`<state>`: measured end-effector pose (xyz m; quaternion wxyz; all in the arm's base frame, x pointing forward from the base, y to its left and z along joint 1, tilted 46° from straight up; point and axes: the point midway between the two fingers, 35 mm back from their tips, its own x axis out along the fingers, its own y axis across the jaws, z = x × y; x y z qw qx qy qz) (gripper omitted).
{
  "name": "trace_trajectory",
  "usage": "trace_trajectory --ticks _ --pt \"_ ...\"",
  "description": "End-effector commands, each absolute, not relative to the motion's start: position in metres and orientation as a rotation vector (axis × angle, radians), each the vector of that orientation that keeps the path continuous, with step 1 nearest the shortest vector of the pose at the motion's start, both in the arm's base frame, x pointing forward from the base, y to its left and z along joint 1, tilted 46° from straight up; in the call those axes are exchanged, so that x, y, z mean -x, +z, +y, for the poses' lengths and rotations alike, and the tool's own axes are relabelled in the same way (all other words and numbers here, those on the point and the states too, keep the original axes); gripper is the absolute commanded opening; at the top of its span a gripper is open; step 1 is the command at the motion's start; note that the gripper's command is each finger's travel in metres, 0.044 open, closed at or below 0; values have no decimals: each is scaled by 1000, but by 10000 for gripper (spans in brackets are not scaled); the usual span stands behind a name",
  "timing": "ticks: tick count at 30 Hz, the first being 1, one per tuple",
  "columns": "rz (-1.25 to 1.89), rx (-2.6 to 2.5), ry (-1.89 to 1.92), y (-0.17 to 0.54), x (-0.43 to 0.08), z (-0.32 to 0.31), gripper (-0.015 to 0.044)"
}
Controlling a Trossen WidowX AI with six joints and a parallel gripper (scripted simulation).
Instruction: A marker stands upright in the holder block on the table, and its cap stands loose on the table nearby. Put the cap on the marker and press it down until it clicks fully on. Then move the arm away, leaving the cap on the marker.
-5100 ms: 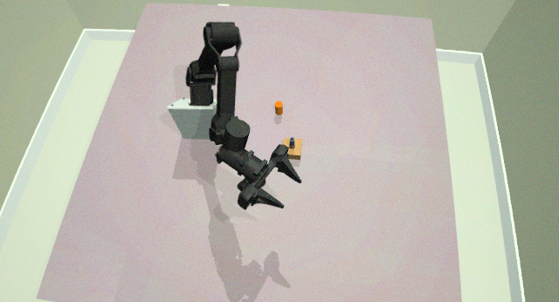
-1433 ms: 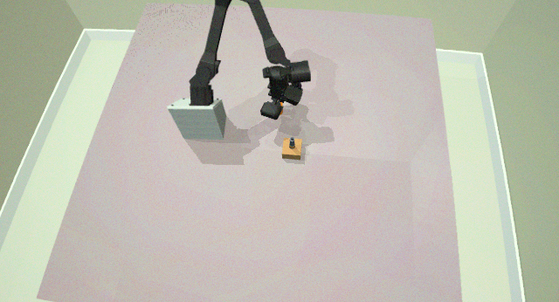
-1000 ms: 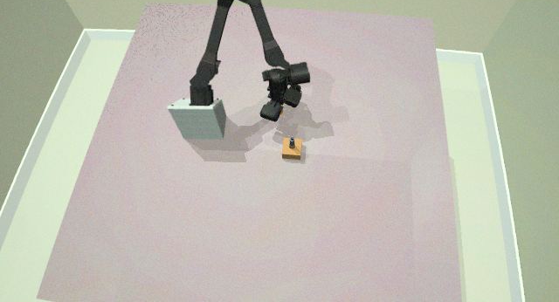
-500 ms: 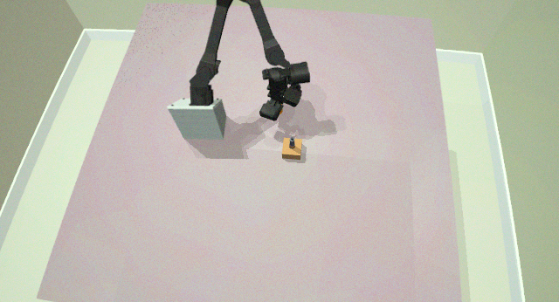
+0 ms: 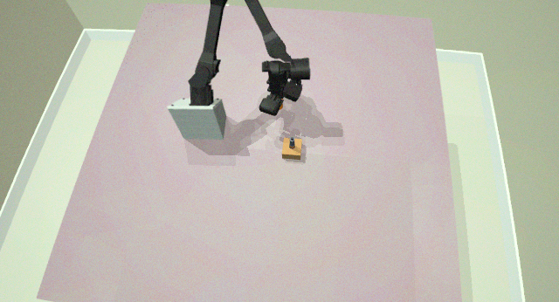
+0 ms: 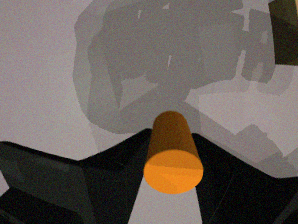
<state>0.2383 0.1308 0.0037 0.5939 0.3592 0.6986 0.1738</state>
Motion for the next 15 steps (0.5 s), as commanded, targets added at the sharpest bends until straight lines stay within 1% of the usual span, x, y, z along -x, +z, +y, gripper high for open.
trace_trajectory --ticks 1,8,15 --pt "1617 -837 411 12 -239 124 0" --pt "1617 -838 412 20 -239 117 0" --pt "1612 -834 395 13 -252 101 0"
